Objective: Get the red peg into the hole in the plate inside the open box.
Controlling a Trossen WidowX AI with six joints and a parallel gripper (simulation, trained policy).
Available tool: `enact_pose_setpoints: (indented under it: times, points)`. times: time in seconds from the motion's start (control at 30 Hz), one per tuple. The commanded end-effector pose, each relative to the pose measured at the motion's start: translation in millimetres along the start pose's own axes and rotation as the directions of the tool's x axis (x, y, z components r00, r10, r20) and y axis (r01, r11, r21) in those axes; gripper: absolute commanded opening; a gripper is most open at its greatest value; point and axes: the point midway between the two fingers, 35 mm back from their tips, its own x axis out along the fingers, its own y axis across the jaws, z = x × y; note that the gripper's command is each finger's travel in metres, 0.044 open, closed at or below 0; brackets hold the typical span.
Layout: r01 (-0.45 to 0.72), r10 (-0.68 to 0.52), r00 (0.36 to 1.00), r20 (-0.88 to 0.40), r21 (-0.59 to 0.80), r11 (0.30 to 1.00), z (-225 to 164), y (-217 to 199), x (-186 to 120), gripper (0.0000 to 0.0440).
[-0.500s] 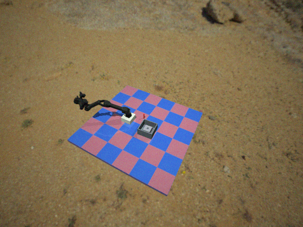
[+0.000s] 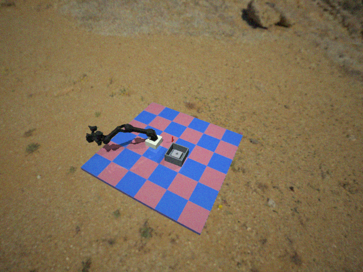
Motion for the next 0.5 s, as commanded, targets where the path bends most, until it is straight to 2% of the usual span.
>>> enact_pose_setpoints:
  times: [0.0,0.23,0.47]
  points:
    - [-0.065,0.064,0.996,0.056,0.013,0.998,23,10,-31,0.0440]
    - [-0.252,0.254,0.947,0.196,-0.034,0.967,68,49,-131,0.0440]
    - [-0.417,0.433,0.844,0.317,-0.120,0.901,96,75,-241,0.0440]
